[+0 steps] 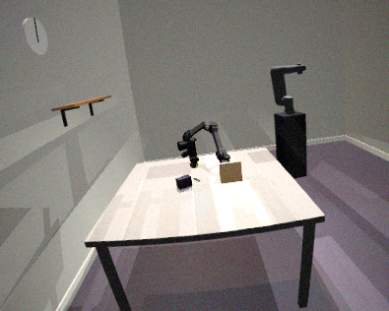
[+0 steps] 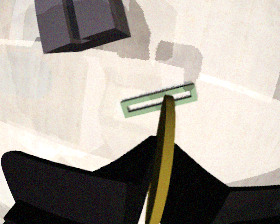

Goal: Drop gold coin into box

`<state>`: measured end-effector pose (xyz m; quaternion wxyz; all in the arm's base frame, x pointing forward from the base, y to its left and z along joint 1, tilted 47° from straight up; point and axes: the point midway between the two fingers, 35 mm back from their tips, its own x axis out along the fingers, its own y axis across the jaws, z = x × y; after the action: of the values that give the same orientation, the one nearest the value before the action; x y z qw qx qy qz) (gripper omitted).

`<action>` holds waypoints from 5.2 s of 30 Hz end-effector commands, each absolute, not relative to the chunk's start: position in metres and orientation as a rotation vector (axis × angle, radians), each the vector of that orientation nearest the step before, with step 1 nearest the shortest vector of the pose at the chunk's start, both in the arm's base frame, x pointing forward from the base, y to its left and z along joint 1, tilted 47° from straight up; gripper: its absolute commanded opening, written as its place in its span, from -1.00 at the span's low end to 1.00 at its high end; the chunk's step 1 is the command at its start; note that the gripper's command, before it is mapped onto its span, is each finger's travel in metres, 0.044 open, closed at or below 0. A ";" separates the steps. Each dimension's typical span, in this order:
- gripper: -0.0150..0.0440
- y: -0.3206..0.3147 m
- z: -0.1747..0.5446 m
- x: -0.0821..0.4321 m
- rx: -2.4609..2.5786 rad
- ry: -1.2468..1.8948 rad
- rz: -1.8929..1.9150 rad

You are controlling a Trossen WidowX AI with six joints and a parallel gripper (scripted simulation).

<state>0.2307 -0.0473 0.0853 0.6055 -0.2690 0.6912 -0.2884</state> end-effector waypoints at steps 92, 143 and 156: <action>-0.49 0.002 0.018 0.328 -0.866 1.725 -0.399; 0.05 -0.010 0.006 0.326 -0.862 1.723 -0.396; 0.77 0.004 0.020 0.328 -0.862 1.724 -0.395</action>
<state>0.3274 -0.0003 0.0160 0.5515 -0.3682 0.7297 -0.1667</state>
